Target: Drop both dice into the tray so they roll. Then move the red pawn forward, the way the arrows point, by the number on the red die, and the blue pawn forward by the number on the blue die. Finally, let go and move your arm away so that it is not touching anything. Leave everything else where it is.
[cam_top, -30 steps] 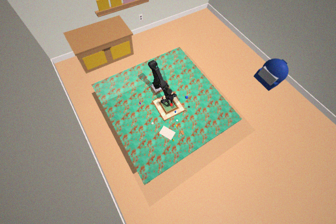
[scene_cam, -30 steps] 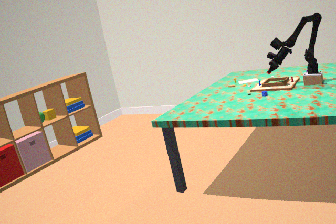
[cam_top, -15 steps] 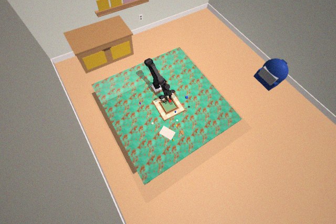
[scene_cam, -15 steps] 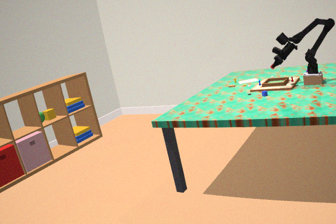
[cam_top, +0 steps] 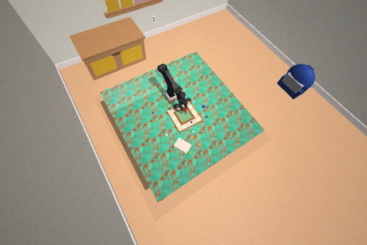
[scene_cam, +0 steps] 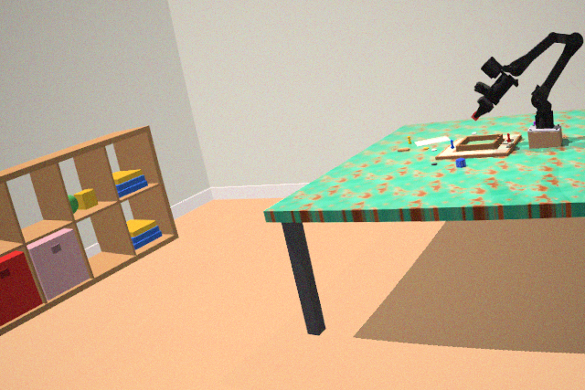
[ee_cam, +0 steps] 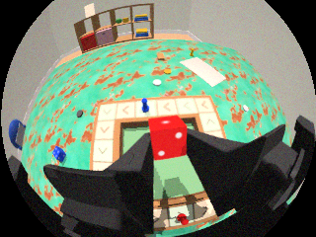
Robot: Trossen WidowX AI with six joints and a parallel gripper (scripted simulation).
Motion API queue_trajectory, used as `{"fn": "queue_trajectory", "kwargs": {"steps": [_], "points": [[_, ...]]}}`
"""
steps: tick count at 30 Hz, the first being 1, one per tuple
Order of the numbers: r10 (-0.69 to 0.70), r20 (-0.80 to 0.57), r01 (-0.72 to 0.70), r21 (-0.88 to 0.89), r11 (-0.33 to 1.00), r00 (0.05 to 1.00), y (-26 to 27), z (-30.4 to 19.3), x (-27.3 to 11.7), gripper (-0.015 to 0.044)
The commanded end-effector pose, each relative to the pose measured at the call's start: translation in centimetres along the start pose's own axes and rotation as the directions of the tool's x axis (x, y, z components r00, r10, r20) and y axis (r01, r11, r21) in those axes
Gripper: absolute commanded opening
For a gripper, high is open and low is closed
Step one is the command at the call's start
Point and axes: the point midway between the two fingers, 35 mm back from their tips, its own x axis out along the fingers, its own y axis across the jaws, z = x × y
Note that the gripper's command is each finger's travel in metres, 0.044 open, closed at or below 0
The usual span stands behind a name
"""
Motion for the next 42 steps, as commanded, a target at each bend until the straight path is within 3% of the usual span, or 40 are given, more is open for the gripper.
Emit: {"fn": "queue_trajectory", "kwargs": {"steps": [1,14,21,31,33,34,35,42], "points": [[0.000,0.001,0.000,0.000,1.000,1.000,0.0,0.0,0.0,0.0105],[-0.005,-0.011,0.005,0.004,1.000,1.000,0.0,3.0,-2.6,0.0440],[-0.004,-0.335,0.004,-0.002,1.000,0.942,0.0,2.5,-0.7,0.0440],[0.000,-0.724,0.005,0.005,1.000,0.690,-0.1,1.1,1.9,0.0440],[0.001,-0.743,0.005,0.006,1.000,0.669,-0.1,1.0,2.1,0.0440],[-0.006,-0.683,0.004,-0.004,1.000,0.731,-0.1,1.3,1.7,0.0440],[-0.006,-0.683,0.004,-0.004,1.000,0.731,-0.1,1.3,1.7,0.0440],[0.020,-0.705,0.140,0.169,0.976,0.709,7.8,3.0,4.4,0.0275]]}}
